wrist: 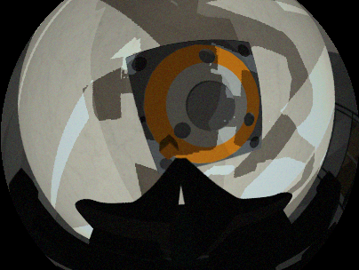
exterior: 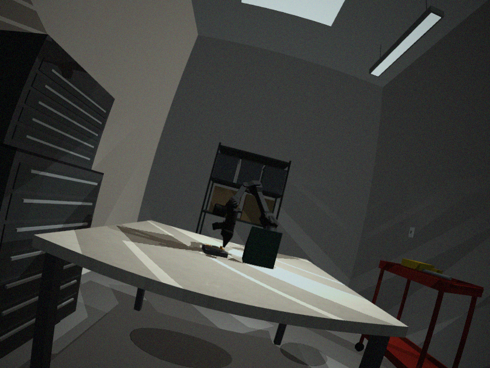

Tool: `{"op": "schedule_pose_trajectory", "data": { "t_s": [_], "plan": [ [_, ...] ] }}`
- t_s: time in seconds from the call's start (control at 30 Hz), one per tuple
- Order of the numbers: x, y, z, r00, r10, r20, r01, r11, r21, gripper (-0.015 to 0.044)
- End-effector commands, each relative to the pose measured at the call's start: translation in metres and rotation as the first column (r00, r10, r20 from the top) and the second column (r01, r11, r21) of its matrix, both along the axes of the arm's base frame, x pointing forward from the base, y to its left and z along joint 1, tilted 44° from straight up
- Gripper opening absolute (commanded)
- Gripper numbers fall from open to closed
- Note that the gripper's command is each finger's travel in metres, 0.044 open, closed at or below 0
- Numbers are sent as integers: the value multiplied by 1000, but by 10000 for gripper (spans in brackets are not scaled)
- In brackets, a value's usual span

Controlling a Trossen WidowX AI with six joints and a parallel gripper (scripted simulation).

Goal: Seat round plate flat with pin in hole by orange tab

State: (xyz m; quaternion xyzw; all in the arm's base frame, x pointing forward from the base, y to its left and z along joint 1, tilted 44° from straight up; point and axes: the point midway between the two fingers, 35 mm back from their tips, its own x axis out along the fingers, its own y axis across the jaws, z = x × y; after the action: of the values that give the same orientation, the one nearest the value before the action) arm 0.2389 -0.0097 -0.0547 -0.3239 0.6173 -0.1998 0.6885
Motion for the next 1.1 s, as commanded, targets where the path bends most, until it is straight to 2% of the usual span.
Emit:
{"op": "schedule_pose_trajectory", "data": {
  "t_s": [0.0, 1.07],
  "plan": [
    [-1, 0, -5, 1000, 3, -11, -3, 1000, -8, 0],
    [15, 17, -17, 1000, 3, -10, -3, 1000, -7, 0]
  ]
}}
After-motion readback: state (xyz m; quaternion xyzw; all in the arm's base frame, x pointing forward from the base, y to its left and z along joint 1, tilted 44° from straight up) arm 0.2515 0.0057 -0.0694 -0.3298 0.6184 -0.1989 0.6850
